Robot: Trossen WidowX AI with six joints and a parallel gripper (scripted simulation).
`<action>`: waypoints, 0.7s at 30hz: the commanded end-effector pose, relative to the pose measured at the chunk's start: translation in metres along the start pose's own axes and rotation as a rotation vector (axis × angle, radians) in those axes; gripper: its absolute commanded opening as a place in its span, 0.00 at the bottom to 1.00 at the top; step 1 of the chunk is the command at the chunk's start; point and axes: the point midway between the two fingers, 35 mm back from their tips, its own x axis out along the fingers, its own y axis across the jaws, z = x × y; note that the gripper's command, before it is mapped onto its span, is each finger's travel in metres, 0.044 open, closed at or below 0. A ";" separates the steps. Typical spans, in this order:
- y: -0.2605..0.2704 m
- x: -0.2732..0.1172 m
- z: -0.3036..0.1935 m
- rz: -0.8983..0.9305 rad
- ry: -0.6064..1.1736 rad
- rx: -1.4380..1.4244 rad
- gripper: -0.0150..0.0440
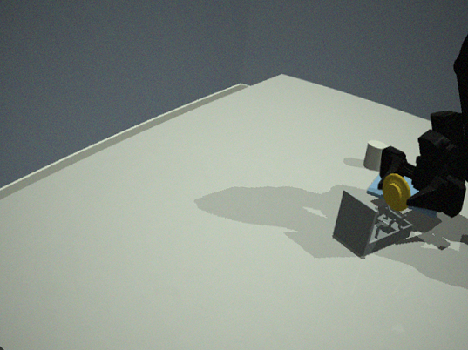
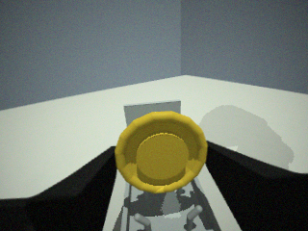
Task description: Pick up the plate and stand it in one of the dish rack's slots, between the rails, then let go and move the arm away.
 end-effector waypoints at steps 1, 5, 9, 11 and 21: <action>-0.001 0.002 -0.005 0.001 0.004 -0.009 0.25; -0.002 0.005 -0.024 0.004 0.011 -0.009 0.25; -0.002 0.005 -0.025 0.005 0.011 -0.009 0.25; -0.002 0.005 -0.025 0.005 0.011 -0.009 0.25; -0.001 0.004 -0.021 0.002 0.011 0.004 0.25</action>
